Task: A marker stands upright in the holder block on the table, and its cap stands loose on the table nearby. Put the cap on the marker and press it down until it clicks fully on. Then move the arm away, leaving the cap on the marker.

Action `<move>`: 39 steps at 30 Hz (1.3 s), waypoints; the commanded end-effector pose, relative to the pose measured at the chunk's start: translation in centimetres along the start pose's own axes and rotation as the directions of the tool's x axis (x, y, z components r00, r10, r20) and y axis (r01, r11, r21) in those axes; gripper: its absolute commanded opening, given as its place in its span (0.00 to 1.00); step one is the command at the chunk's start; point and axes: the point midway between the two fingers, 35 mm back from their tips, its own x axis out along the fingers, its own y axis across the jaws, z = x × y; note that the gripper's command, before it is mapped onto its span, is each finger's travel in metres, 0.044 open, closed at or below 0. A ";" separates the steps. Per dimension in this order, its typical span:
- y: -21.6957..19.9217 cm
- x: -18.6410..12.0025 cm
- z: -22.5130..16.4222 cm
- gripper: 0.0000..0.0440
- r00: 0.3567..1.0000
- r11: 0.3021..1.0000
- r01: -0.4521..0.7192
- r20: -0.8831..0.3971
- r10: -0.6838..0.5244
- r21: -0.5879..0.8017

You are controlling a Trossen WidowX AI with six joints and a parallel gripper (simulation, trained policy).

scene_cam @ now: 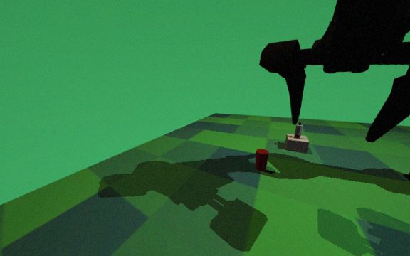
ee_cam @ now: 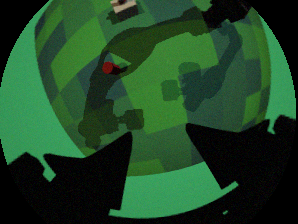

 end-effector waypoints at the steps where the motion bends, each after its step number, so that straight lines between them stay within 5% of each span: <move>1: 0.6 0.3 0.2 0.77 1.000 1.000 0.014 0.007 -0.014 0.025; 39: 7.7 4.2 6.3 0.75 0.985 0.962 0.103 0.106 -0.134 0.254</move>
